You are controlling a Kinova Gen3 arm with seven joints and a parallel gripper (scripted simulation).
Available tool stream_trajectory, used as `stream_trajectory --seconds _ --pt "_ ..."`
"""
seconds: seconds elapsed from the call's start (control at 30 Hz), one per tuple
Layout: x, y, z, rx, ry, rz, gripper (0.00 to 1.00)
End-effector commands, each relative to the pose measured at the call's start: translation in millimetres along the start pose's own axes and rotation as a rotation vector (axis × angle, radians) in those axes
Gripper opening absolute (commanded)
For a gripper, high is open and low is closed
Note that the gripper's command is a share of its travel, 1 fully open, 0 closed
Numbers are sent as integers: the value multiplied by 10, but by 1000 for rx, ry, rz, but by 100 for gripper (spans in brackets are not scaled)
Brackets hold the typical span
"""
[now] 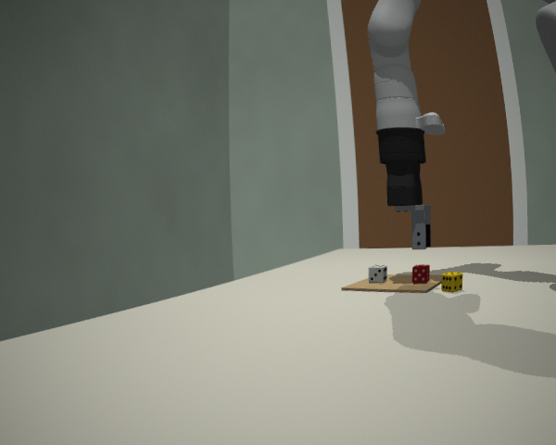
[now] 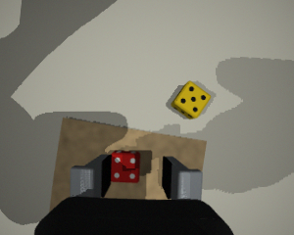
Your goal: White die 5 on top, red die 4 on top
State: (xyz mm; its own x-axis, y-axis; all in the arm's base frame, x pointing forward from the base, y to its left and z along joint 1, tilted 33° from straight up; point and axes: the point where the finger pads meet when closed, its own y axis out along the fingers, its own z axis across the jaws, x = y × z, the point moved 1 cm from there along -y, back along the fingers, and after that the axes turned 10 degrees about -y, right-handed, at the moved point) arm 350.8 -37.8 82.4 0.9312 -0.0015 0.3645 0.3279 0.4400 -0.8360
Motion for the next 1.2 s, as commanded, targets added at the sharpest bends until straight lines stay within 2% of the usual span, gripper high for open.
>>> stream_trajectory --seconds 0.0,0.2,0.4,0.43,1.17 --pt "-1 -161 -103 -11 14 -7 79" --pt "-2 -351 -100 -11 14 -7 79" --pt "-2 -392 -100 -11 14 -7 79" --pt "-2 -392 -100 -11 14 -7 100" --pt "-2 -392 -100 -11 14 -7 100"
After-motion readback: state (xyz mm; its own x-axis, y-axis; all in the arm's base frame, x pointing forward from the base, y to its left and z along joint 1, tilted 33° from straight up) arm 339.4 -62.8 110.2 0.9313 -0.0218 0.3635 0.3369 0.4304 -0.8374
